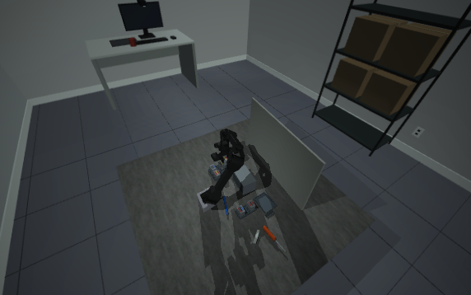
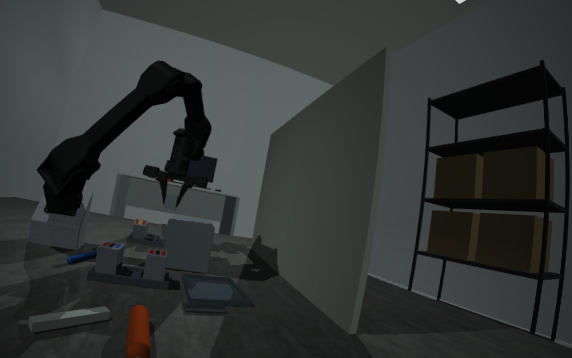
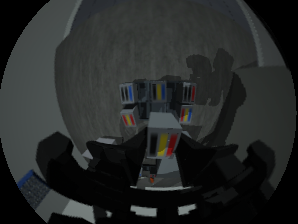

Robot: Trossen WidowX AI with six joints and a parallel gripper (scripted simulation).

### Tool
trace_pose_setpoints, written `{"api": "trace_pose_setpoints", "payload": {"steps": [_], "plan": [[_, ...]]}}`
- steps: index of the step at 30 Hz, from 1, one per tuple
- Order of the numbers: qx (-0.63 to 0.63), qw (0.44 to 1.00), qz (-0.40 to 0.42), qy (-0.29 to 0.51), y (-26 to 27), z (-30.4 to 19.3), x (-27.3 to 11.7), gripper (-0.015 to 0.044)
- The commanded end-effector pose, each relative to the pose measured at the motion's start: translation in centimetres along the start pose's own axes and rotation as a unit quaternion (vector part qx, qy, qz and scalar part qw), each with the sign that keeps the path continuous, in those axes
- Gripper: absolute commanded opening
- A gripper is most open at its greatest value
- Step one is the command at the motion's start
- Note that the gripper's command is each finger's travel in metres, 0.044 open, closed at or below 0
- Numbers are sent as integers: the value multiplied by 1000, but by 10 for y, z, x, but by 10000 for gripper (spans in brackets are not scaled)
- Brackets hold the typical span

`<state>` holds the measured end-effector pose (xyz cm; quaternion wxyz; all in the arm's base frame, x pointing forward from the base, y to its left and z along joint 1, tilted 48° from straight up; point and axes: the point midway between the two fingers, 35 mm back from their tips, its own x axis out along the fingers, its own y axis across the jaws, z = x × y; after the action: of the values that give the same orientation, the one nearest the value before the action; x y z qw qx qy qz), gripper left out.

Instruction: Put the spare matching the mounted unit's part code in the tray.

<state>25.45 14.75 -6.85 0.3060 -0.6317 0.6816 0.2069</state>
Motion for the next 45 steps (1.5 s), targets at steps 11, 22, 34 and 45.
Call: {"api": "trace_pose_setpoints", "payload": {"steps": [11,22,34,45], "plan": [[-2,1000,0,-15,-18,-14,-39,0],[-8,999,-2,-33,-78,-93,-47,0],[-7,999,-6,-32,-117,-197,-44,0],[-3,1000,-6,-12,-123,-302,-35,0]]}}
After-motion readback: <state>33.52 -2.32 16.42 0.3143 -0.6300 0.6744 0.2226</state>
